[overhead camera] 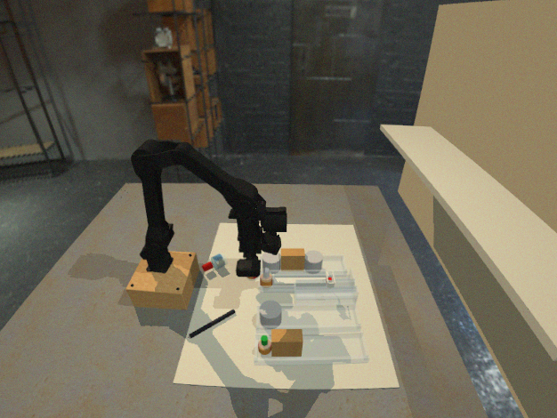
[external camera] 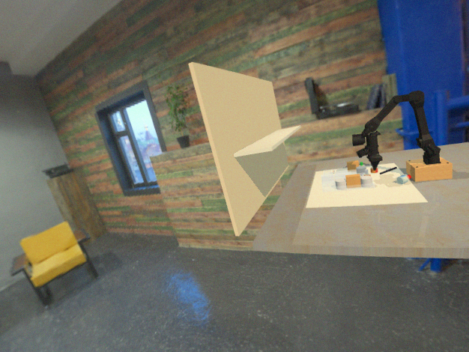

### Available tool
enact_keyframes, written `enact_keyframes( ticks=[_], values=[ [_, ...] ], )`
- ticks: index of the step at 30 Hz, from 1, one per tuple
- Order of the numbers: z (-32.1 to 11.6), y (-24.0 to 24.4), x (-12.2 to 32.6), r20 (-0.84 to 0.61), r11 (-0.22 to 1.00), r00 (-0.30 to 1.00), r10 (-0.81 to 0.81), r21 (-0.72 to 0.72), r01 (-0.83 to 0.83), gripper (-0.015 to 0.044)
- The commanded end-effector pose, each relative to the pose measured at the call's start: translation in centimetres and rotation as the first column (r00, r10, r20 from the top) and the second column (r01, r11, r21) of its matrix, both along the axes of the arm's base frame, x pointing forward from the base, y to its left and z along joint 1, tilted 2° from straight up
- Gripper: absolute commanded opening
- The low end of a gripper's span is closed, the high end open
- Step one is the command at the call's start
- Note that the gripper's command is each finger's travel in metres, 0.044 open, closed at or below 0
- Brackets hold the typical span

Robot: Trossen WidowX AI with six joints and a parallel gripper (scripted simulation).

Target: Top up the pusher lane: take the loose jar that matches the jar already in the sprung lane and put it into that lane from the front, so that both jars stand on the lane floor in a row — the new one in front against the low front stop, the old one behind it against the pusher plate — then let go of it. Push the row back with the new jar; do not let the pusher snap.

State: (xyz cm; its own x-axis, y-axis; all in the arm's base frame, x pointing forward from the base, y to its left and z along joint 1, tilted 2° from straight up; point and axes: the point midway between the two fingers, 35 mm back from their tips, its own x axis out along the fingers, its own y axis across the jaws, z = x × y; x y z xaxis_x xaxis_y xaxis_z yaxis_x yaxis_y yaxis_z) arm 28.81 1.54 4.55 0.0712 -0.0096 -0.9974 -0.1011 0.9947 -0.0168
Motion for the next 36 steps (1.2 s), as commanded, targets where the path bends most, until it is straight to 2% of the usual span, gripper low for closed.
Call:
enact_keyframes(
  ticks=[1, 36],
  values=[
    [-1.3, 0.0, -0.1, -0.009, 1.000, 1.000, -0.003, -0.005, 0.003, 0.0000],
    [-1.5, 0.1, 1.2, -0.008, 1.000, 1.000, -0.003, -0.005, 0.003, 0.0000]
  ],
)
